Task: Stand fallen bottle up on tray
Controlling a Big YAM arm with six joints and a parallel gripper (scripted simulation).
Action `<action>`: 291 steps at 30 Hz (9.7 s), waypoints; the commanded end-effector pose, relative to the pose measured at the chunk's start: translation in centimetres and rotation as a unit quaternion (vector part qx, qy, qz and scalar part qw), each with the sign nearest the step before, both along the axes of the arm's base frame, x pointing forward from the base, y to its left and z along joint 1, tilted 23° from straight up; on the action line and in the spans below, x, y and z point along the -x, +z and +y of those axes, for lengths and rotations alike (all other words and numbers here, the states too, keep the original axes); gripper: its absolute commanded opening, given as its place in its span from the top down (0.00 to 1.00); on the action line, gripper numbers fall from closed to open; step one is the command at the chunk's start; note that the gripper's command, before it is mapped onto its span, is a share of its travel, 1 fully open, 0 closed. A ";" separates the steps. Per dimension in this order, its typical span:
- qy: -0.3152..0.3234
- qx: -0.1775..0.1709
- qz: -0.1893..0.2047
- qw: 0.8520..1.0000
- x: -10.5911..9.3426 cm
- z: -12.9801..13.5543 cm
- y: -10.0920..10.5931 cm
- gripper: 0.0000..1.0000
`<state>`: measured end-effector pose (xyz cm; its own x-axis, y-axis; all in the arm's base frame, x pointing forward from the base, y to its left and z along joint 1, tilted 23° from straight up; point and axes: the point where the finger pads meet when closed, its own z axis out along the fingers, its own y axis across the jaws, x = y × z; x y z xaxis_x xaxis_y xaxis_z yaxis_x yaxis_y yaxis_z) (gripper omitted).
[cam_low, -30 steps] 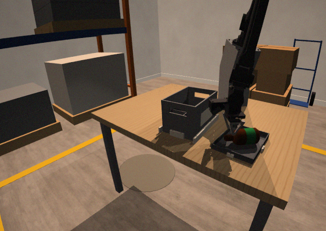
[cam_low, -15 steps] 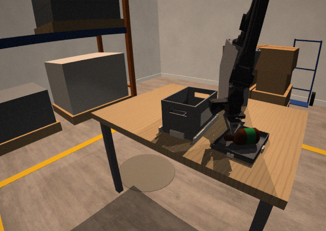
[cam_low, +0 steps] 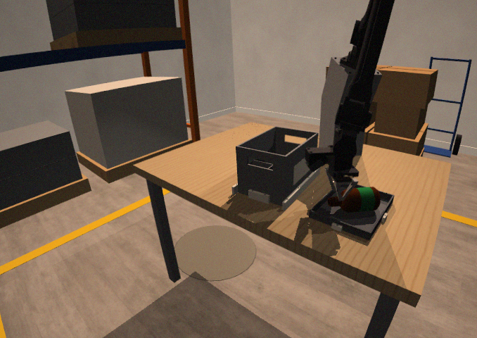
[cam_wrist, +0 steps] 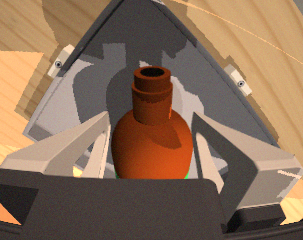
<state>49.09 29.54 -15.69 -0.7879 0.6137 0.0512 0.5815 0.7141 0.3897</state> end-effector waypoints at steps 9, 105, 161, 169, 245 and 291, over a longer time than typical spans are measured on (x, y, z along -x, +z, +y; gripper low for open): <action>0.003 -0.002 -0.002 1.000 -0.2 1.7 -2.0 0.39; 0.010 0.002 0.003 1.000 0.0 2.0 -3.9 1.00; 0.011 0.006 0.009 1.000 0.6 1.6 -4.0 1.00; 0.013 0.003 0.003 1.000 0.3 1.7 -2.4 1.00; 0.000 -0.002 -0.005 1.000 1.0 -2.6 7.3 1.00; 0.000 -0.003 -0.008 1.000 1.9 -4.3 12.2 1.00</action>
<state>46.19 25.99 -5.61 -0.7928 0.6071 0.0541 0.5792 0.7228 0.3768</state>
